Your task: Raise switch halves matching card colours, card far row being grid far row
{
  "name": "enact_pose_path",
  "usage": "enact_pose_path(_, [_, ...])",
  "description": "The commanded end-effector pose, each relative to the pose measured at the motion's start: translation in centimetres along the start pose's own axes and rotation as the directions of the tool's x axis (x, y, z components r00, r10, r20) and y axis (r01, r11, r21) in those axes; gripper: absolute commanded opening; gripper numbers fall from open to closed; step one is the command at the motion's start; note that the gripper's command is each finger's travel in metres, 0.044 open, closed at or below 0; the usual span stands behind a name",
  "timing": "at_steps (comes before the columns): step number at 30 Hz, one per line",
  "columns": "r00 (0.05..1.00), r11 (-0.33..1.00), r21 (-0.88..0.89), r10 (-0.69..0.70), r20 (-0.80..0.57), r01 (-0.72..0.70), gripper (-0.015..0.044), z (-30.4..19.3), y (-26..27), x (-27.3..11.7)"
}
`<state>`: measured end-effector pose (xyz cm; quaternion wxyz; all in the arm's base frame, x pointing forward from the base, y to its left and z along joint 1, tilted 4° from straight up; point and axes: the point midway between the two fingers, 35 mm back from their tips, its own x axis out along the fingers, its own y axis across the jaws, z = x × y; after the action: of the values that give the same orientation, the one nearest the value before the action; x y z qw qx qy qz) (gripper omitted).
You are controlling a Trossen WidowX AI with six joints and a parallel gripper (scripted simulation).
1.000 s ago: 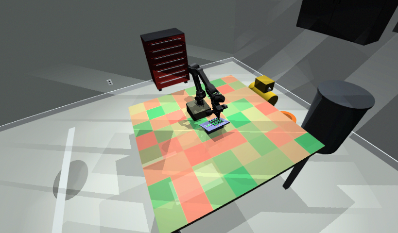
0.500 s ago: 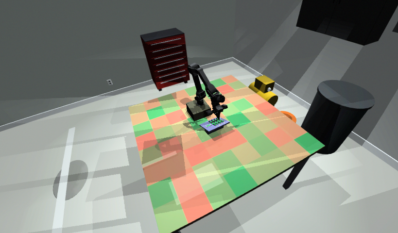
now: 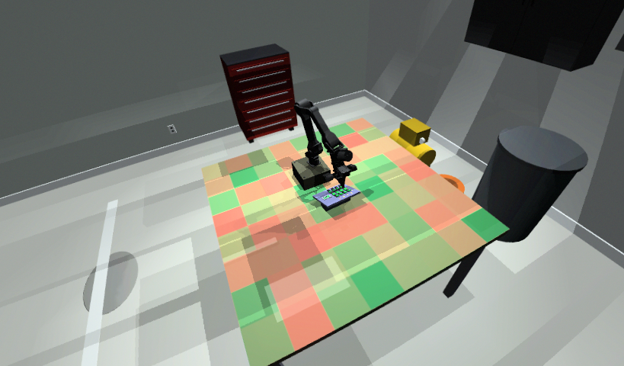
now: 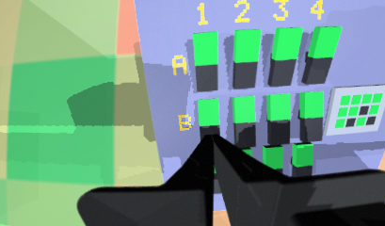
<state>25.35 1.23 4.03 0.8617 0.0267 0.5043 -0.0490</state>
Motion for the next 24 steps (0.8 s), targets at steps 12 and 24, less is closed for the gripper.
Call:
enact_pose_path(12, [1.0, 1.0, -0.005, 0.003, 0.001, -0.003, 0.0, 0.01, 0.05, 0.22])
enact_pose_path(24, [1.0, 1.0, -0.005, 0.003, 0.001, -0.003, 0.0, 0.01, 0.05, 0.38])
